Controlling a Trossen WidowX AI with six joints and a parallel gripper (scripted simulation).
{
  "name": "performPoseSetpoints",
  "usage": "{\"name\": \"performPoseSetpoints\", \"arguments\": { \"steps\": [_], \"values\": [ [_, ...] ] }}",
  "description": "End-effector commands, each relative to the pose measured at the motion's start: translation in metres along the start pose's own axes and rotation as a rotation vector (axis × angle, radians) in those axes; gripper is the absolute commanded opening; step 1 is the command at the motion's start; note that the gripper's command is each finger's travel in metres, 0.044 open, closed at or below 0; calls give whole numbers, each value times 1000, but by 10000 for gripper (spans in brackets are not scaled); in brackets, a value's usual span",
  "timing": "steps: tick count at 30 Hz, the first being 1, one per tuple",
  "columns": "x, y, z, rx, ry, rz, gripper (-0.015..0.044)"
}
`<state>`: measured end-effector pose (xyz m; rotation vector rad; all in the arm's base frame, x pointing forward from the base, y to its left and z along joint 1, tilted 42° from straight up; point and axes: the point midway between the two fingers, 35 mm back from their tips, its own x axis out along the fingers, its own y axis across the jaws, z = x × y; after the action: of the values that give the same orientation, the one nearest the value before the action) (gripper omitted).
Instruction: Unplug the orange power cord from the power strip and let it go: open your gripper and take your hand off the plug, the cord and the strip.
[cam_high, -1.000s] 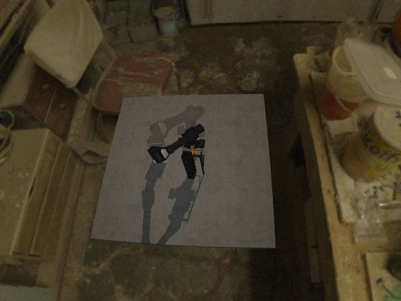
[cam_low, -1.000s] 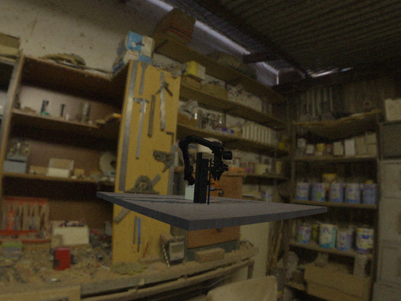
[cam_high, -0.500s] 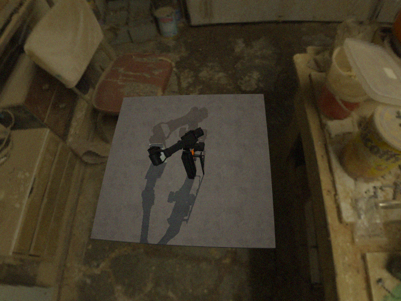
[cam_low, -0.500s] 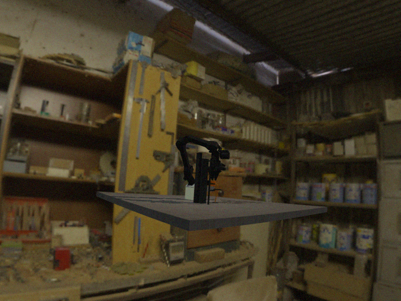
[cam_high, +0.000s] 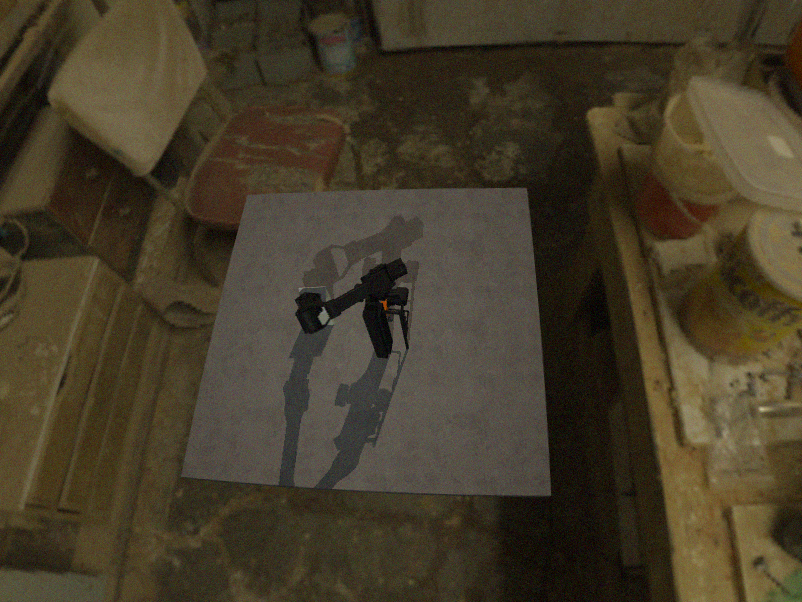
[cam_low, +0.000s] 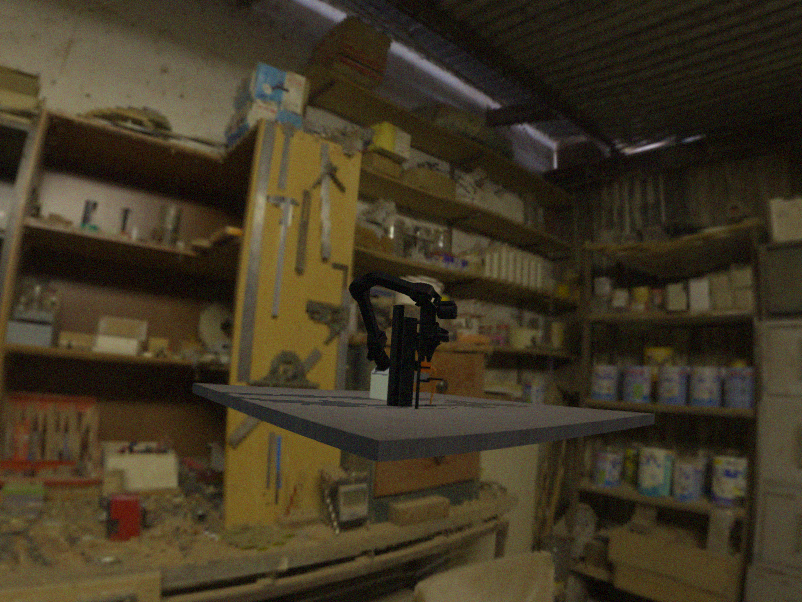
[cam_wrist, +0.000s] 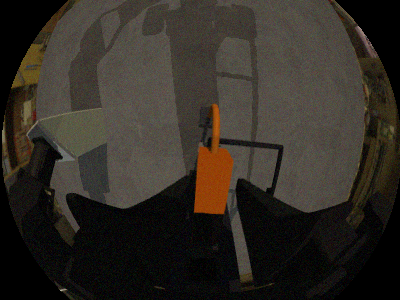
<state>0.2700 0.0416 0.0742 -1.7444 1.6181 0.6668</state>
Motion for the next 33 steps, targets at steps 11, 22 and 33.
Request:
{"name": "performPoseSetpoints", "arguments": {
  "steps": [11,22,33],
  "values": [
    [6,1,-1,0,2,3,48],
    [6,0,2,-1,1,3,0],
    [5,-1,19,-2,0,3,0]
  ]
}}
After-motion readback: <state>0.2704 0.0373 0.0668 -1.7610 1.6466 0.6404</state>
